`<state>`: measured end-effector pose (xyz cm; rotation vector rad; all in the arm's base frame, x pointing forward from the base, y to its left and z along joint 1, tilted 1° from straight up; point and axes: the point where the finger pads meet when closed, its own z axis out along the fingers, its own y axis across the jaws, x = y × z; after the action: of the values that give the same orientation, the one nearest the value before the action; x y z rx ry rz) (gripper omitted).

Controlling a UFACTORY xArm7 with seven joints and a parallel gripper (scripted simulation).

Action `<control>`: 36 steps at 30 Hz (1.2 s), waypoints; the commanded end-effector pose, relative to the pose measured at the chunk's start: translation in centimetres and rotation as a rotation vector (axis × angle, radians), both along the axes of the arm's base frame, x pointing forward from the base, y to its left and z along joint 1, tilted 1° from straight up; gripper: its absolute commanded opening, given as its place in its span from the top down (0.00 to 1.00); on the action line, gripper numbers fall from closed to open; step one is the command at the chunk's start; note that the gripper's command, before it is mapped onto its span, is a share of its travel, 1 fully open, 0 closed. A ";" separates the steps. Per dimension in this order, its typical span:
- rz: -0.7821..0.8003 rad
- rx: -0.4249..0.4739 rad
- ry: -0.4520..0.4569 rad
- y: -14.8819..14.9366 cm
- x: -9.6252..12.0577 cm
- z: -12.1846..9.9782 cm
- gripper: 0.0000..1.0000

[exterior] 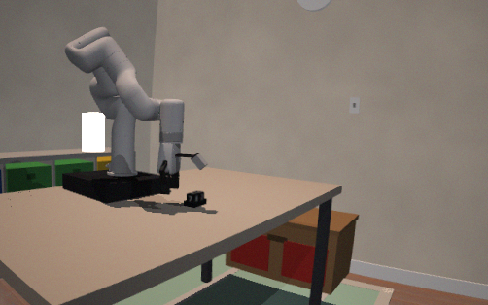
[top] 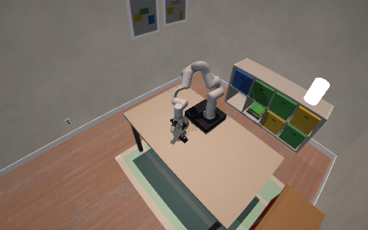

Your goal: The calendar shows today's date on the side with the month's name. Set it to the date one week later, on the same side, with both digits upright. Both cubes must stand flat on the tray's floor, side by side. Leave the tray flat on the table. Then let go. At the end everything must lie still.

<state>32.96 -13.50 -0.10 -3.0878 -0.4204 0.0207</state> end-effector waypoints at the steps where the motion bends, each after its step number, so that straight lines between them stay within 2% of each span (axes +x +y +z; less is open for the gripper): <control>1: -0.048 -0.004 -0.007 -0.1 -0.1 0.2 0.00; 6: -0.227 -0.006 -0.003 -0.2 -0.8 0.2 0.00; 9: -0.227 -0.006 -0.003 -0.4 -2.4 0.2 0.00; 16: -0.249 -0.007 -0.002 -0.4 -2.7 0.2 0.00; 22: -0.451 -0.009 0.002 -0.5 -3.5 0.2 0.00; 26: -0.451 -0.009 0.002 -0.7 -5.1 0.3 0.00; 36: -0.451 -0.009 0.002 -0.7 -5.2 -0.6 0.00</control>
<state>27.76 -14.19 -0.16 -3.1085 0.2810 0.0217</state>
